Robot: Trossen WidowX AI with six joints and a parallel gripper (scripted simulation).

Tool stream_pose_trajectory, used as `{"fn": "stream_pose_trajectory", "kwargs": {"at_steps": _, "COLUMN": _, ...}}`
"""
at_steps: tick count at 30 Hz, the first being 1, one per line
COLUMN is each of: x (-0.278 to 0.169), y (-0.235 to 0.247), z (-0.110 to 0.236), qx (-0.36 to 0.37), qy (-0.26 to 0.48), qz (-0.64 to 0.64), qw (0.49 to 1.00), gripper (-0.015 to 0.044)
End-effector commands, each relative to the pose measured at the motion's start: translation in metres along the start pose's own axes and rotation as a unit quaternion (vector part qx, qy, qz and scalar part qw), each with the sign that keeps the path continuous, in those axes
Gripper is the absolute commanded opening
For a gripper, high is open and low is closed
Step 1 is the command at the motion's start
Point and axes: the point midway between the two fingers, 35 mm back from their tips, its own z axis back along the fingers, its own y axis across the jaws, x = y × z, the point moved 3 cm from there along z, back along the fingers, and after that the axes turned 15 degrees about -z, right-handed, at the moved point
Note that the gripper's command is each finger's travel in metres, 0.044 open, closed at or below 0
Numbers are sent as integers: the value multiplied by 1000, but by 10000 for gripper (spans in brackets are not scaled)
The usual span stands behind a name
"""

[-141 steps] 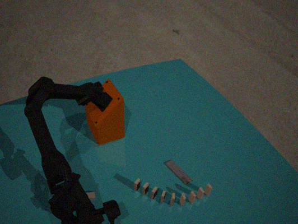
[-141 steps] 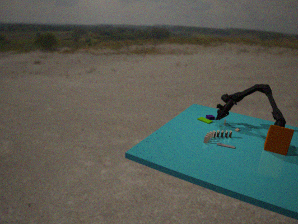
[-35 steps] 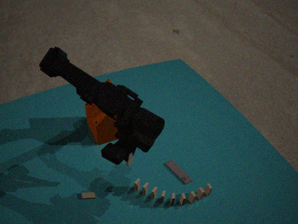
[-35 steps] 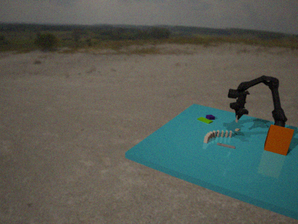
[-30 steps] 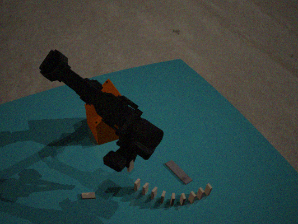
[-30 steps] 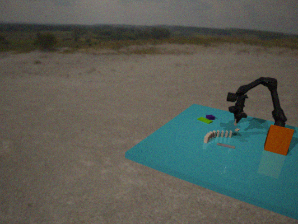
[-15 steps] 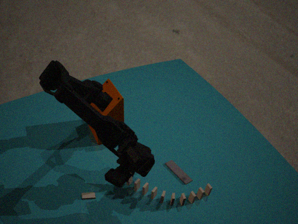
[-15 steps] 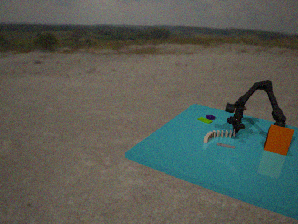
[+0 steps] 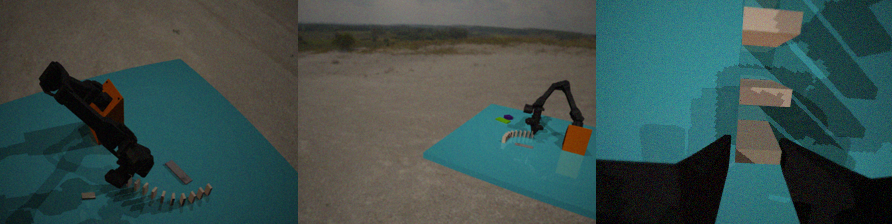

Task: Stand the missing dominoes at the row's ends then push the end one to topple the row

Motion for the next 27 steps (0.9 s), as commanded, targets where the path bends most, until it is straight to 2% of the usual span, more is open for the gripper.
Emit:
{"fn": "stream_pose_trajectory", "kwargs": {"at_steps": 1, "x": -1, "y": 0, "z": -1, "qx": -2, "qy": 1, "qz": 3, "qw": 1000, "gripper": 238}}
{"fn": "stream_pose_trajectory", "kwargs": {"at_steps": 9, "x": -1, "y": 0, "z": -1, "qx": -2, "qy": 1, "qz": 3, "qw": 1000, "gripper": 440}}
{"fn": "stream_pose_trajectory", "kwargs": {"at_steps": 13, "x": 2, "y": 0, "z": 9, "qx": 0, "qy": 0, "qz": 3, "qw": 1000, "gripper": 440}}
{"fn": "stream_pose_trajectory", "kwargs": {"at_steps": 19, "x": 5, "y": 2, "z": 106, "qx": 4, "qy": -1, "qz": 1, "qw": 1000, "gripper": 440}}
{"fn": "stream_pose_trajectory", "kwargs": {"at_steps": 21, "x": 2, "y": 1, "z": 127, "qx": 3, "qy": -1, "qz": 0, "qw": 1000, "gripper": 440}}
{"fn": "stream_pose_trajectory", "kwargs": {"at_steps": 27, "x": 1, "y": 1, "z": 131, "qx": 3, "qy": 0, "qz": 0, "qw": 1000, "gripper": 440}}
